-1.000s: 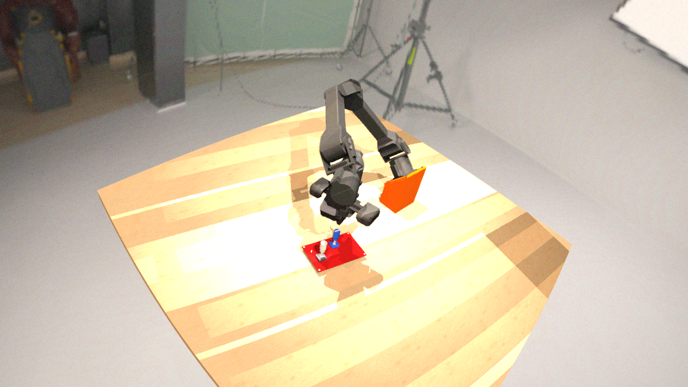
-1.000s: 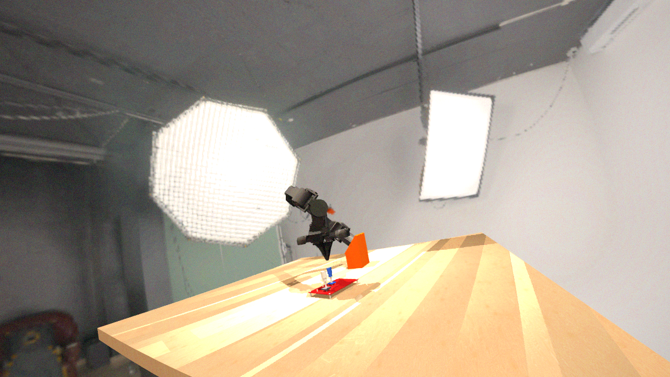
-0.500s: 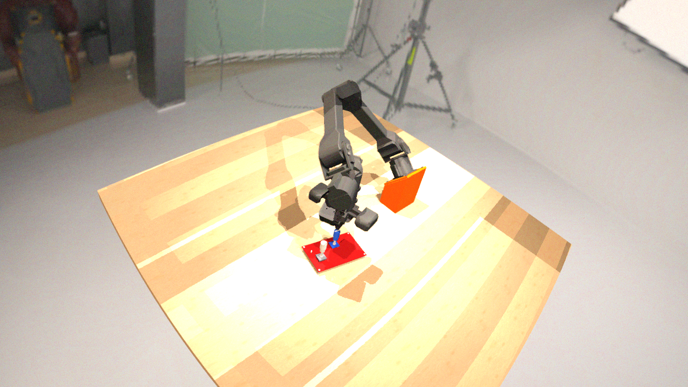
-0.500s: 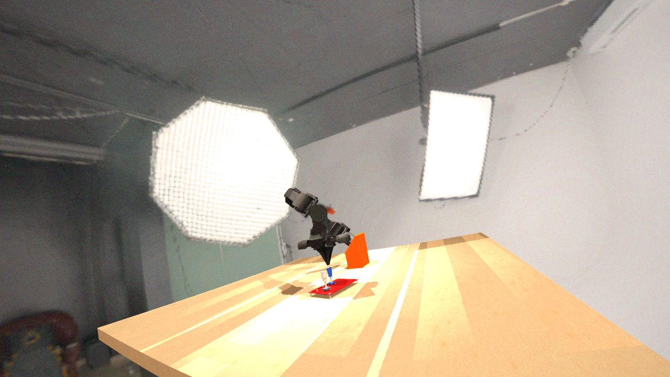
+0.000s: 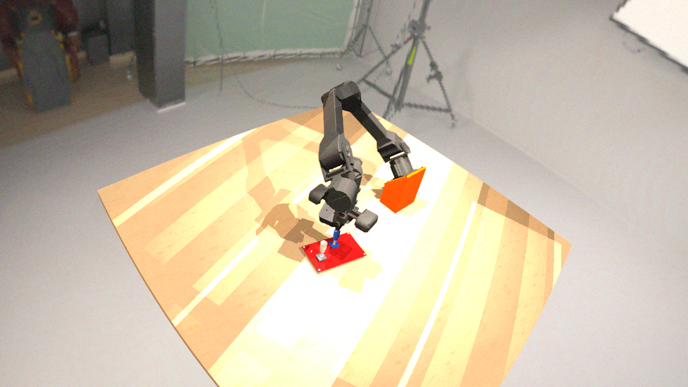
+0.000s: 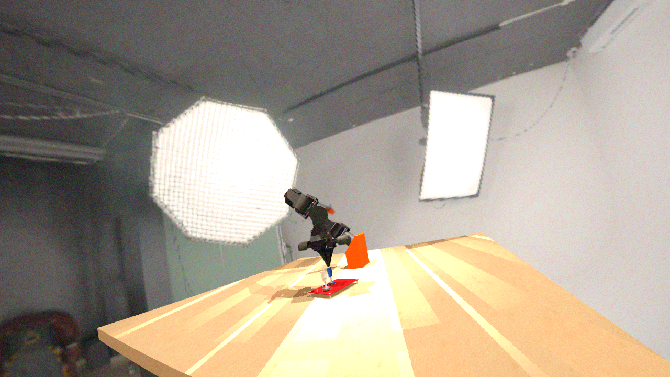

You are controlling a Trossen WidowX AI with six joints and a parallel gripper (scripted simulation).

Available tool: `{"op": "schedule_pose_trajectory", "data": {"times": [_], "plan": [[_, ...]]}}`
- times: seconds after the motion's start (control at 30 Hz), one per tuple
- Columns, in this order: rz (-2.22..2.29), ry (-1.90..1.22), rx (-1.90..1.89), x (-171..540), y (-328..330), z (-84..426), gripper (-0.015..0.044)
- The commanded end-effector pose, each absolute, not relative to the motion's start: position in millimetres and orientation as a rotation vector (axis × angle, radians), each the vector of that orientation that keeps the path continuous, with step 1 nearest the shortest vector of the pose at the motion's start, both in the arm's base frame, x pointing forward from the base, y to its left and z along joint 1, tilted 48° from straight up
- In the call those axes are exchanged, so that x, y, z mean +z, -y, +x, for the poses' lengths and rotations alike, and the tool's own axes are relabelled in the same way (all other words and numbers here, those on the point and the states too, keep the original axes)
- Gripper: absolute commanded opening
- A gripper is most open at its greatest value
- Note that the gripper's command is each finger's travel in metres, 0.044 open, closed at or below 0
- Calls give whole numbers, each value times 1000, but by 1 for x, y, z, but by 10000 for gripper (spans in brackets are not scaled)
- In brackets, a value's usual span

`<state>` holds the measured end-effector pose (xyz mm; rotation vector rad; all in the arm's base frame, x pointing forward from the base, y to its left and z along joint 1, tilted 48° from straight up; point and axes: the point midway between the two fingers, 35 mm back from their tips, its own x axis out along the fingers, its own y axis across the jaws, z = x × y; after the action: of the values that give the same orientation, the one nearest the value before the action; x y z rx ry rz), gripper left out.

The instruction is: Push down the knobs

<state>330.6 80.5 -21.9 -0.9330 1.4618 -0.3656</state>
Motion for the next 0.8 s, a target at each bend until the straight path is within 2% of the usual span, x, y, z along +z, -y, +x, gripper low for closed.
{"op": "schedule_pose_trajectory", "data": {"times": [0.0,0.77], "plan": [[-939,-1460,-365,-23,-79,331,0],[-939,-1459,-365,-25,-77,332,0]]}}
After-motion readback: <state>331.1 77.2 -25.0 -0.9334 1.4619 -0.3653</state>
